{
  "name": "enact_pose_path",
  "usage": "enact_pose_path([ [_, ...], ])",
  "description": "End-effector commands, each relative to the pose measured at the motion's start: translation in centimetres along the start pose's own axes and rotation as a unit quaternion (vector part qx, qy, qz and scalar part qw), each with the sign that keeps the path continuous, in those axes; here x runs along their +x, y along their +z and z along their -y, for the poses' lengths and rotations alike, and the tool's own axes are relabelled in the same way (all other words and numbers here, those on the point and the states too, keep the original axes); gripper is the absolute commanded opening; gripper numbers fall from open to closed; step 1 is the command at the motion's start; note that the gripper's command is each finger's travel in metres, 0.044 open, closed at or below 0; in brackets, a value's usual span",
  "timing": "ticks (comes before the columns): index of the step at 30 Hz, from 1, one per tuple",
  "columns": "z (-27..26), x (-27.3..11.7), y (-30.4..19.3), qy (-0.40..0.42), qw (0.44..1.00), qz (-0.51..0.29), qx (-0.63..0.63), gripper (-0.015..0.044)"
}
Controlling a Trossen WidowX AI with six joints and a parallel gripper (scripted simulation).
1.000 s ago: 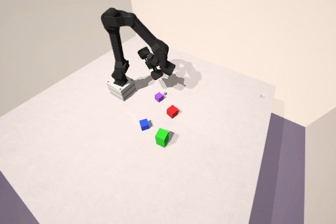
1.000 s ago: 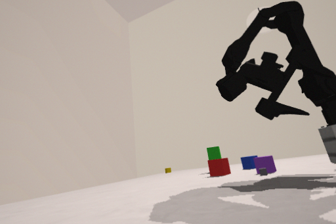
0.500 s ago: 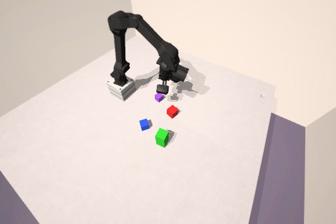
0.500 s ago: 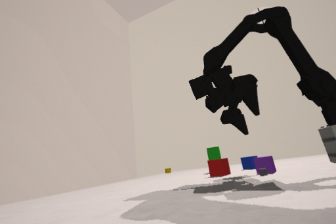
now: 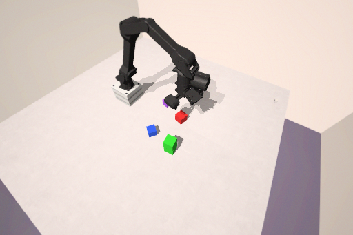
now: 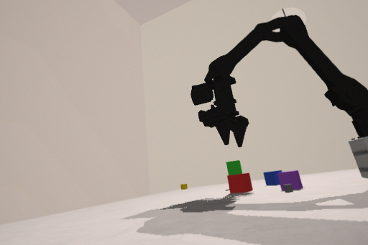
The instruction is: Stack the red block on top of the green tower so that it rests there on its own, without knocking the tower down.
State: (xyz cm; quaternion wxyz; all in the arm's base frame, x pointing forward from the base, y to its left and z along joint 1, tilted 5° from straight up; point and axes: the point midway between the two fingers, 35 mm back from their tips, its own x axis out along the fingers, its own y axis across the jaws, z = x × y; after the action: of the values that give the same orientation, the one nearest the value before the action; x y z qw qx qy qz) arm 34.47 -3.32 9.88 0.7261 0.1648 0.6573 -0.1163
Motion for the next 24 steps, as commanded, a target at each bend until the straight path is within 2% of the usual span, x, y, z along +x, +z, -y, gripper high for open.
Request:
enact_pose_path([
  [1, 0.2, 0.2, 0.7, -0.009, 1.0, 0.006, 0.018, 0.044],
  [7, 0.2, 0.9, 0.7, -0.009, 1.0, 0.006, 0.018, 0.044],
  [14, 0.3, 6.2, 0.7, -0.009, 1.0, 0.006, 0.018, 0.044],
  [24, 0.5, 6.8, 0.6, -0.009, 1.0, 0.006, 0.018, 0.044],
])
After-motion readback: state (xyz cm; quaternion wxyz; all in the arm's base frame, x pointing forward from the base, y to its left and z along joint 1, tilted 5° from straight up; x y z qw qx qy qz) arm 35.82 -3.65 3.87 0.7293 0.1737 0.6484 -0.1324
